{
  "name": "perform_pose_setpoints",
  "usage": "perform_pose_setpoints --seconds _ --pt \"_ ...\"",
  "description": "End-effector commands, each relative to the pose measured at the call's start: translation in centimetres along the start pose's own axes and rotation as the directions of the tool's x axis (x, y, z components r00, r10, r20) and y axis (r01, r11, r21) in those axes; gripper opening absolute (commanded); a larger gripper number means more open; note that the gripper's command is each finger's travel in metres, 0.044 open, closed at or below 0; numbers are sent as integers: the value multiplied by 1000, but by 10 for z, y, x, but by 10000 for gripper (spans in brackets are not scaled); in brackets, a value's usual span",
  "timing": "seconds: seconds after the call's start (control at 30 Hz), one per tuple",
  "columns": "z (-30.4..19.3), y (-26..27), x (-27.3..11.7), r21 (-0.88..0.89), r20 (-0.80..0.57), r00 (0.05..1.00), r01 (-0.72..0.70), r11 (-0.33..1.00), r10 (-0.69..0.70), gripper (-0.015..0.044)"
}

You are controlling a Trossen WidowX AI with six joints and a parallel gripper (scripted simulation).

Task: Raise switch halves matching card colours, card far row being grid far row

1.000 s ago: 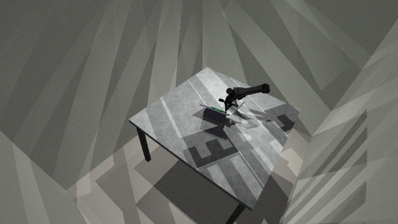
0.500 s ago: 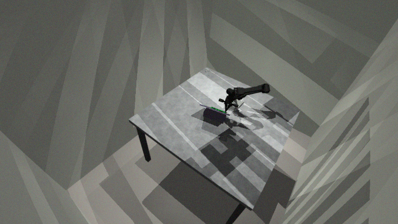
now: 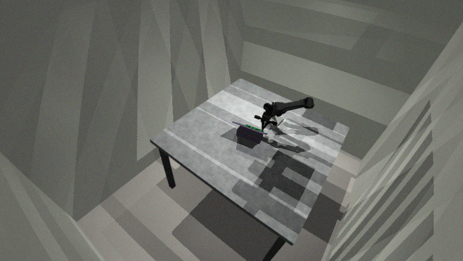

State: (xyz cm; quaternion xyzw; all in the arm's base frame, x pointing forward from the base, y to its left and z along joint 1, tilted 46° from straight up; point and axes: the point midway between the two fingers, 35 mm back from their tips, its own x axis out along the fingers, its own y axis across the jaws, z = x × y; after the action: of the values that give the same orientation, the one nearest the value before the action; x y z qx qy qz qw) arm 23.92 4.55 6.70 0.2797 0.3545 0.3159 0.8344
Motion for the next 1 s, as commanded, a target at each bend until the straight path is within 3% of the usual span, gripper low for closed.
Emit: perform_pose_setpoints --seconds 0.0,0.43,0.73,0.97 --pt "-1 -1 1 6 -2 1000 4 1000 -4 0" --pt "-1 -1 1 1 -2 1000 2 1000 -2 0" --pt "-4 -3 -58 6 13 1000 11 1000 -11 0" --pt "-4 -1 -63 7 22 1000 7 1000 -7 0"
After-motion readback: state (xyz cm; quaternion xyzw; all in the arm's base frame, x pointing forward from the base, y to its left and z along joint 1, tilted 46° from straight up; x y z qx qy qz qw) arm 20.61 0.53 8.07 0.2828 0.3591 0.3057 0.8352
